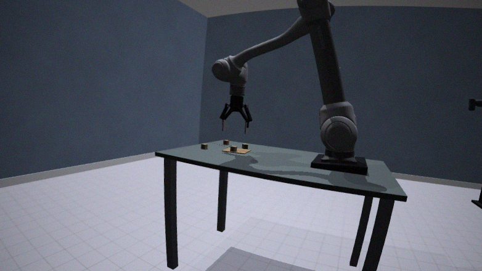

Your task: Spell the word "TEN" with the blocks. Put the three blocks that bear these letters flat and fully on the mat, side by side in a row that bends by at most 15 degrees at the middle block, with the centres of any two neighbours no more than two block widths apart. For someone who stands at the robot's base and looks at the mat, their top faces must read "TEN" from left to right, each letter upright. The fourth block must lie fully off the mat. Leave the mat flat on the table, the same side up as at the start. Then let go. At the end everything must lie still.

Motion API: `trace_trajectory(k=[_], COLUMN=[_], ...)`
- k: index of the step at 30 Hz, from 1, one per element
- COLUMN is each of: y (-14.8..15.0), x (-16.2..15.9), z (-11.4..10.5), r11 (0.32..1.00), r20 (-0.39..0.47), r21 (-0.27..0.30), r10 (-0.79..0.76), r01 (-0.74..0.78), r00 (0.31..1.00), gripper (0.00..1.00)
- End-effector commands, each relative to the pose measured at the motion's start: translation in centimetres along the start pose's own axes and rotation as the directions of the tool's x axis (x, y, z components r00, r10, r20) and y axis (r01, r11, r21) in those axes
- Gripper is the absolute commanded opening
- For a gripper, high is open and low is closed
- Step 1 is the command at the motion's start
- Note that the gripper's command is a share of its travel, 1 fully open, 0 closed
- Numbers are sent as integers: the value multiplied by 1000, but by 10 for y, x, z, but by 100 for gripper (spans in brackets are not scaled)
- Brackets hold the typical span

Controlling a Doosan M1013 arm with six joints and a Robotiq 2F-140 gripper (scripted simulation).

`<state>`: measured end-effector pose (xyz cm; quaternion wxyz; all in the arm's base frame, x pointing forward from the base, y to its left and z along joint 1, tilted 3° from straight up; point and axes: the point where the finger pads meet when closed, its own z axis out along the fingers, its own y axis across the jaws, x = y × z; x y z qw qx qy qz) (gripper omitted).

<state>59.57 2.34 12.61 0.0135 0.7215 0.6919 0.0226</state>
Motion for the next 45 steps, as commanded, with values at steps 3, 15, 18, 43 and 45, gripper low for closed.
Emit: trace_trajectory(k=[3, 15, 18, 43, 45], y=[2, 2, 4, 174, 174], x=[0, 0, -1, -211, -211], z=[-5, -5, -5, 3, 3], r11=[1000, 1000, 1000, 999, 999], r20=[2, 2, 2, 2, 2], r21=[-2, -2, -2, -2, -2], r10=[2, 2, 2, -34, -34], r01=[-2, -2, -2, 34, 34], r00=[1000, 1000, 1000, 999, 999], gripper=[100, 100, 100, 40, 40])
